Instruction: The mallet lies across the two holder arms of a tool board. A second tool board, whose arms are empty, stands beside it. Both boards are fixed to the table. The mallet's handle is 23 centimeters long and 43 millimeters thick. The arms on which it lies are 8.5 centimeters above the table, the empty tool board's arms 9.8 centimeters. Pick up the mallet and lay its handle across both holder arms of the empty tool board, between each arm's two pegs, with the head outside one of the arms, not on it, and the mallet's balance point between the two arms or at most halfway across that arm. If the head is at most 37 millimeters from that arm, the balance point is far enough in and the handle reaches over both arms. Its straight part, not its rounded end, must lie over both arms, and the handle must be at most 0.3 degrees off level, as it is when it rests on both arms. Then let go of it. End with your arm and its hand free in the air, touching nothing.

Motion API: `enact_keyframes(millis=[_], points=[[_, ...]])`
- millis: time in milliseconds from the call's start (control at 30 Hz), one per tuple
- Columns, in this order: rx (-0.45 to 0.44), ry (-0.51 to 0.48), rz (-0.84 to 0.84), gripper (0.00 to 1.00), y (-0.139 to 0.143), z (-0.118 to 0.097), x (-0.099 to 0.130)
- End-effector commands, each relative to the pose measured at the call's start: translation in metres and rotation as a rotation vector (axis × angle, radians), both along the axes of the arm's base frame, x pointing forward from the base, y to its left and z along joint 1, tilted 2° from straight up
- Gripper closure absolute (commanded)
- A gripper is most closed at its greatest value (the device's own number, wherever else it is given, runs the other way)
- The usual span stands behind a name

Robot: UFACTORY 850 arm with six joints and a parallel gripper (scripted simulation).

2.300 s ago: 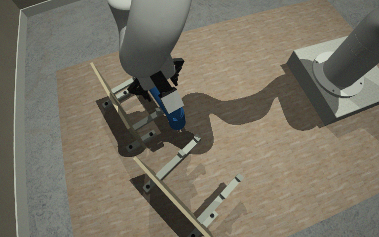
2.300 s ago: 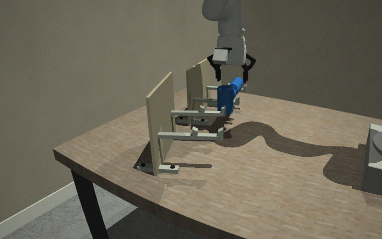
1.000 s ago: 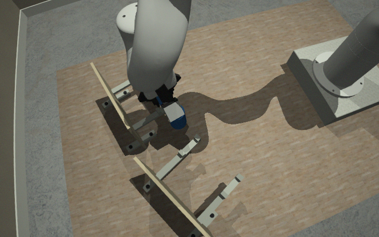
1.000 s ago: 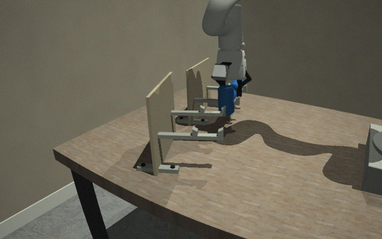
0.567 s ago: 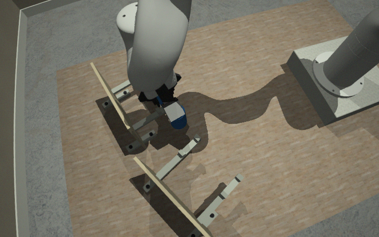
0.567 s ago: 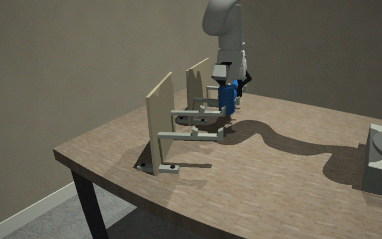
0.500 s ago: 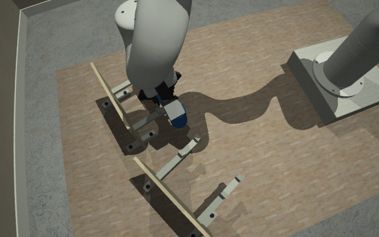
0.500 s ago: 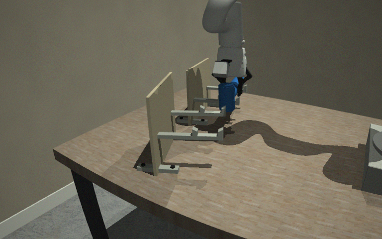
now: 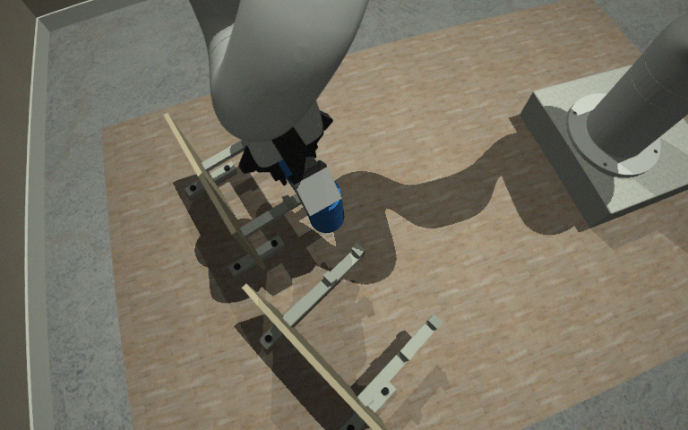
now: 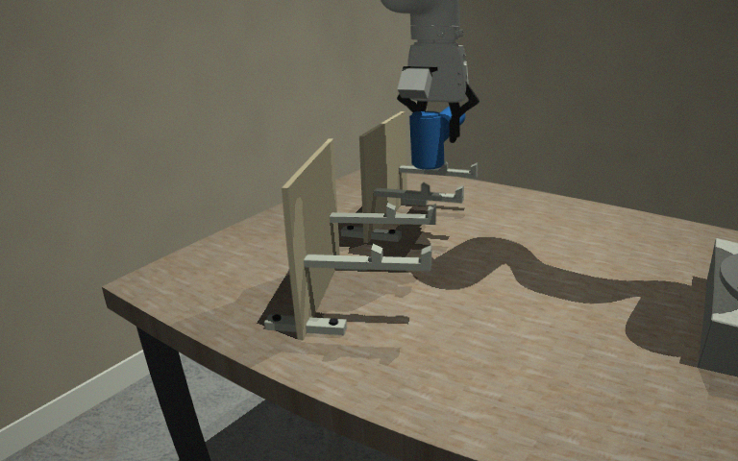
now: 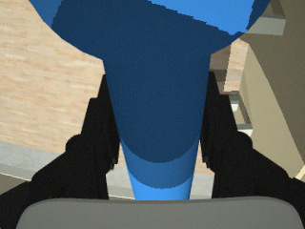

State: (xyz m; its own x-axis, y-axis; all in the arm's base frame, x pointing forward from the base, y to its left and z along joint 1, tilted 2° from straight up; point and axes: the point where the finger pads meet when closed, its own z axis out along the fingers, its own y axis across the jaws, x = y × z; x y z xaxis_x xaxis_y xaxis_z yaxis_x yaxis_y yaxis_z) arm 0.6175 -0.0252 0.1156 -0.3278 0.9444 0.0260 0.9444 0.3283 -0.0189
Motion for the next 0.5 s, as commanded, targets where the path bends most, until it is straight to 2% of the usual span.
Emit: enact_keyframes(millis=[0,100,167,200,467], points=[[-0.002,-0.004,-0.001,1.0,0.041,0.007,-0.006],[-0.002,-0.004,-0.001,1.0,0.067,0.009,-0.012],[-0.002,-0.004,-0.001,1.0,0.067,0.009,-0.012],[-0.002,-0.004,-0.001,1.0,0.091,0.011,-0.02],[-0.002,-0.004,-0.001,1.0,0.153,0.016,-0.043]])
